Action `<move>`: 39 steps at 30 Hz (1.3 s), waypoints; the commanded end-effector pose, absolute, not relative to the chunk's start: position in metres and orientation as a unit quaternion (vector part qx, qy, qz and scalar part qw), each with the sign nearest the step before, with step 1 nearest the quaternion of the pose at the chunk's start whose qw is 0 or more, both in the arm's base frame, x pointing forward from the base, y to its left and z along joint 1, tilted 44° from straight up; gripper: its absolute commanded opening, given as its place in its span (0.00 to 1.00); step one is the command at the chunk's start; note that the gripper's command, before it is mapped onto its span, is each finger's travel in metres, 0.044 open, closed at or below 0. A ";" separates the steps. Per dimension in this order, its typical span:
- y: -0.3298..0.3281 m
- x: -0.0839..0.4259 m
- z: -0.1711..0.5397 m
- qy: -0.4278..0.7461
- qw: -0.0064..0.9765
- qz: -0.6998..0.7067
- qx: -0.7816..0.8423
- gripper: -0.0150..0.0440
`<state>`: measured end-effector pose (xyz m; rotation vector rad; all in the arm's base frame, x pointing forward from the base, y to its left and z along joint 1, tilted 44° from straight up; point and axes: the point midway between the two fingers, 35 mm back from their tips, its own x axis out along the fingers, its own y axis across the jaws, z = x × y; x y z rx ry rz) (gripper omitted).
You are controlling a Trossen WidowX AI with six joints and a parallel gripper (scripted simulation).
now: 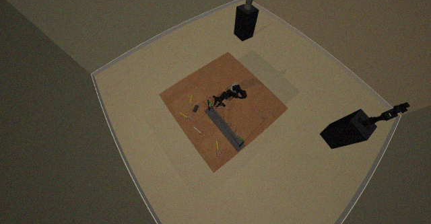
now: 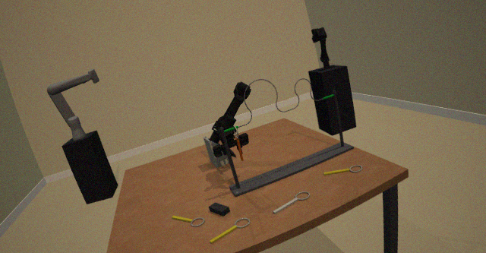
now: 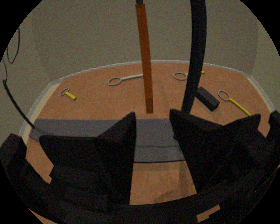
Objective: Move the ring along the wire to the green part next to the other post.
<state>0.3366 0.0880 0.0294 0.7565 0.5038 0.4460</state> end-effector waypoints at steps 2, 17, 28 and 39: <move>0.079 0.322 0.036 0.238 0.876 0.215 0.361 0.53; 0.078 0.321 0.036 0.238 0.876 0.215 0.361 0.53; 0.078 0.321 0.036 0.238 0.876 0.215 0.361 0.53; 0.077 0.320 0.036 0.239 0.875 0.213 0.363 0.57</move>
